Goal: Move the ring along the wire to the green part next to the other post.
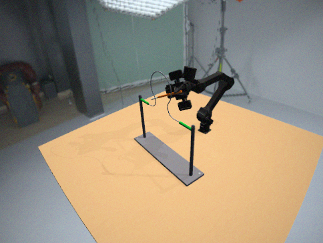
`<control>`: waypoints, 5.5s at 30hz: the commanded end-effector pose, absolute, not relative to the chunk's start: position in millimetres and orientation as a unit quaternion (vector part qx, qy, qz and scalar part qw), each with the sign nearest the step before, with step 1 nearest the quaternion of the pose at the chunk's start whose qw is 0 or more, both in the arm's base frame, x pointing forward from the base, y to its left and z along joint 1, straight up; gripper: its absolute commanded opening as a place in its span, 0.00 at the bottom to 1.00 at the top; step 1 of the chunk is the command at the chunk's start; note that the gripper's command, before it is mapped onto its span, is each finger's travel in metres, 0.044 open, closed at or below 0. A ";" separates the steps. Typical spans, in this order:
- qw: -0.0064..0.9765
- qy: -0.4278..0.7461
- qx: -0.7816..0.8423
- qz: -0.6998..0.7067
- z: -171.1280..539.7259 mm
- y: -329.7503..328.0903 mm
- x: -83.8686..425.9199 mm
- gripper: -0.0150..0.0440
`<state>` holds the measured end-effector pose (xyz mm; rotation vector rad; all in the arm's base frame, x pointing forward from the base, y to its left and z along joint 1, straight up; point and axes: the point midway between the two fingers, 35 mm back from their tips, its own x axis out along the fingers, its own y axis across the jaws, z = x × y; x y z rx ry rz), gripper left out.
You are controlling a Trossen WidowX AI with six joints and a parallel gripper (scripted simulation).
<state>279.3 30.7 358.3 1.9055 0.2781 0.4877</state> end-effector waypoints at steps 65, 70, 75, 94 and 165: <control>0.668 0.143 0.720 0.123 384.7 18.4 286.2 0.00; 0.685 0.149 0.704 0.115 383.2 18.6 286.3 0.00; 0.701 0.156 0.687 0.107 381.7 18.7 286.3 0.00; 0.763 0.181 0.616 0.073 375.6 18.2 286.4 0.00; 0.944 0.231 0.229 -0.061 352.6 1.7 284.7 0.00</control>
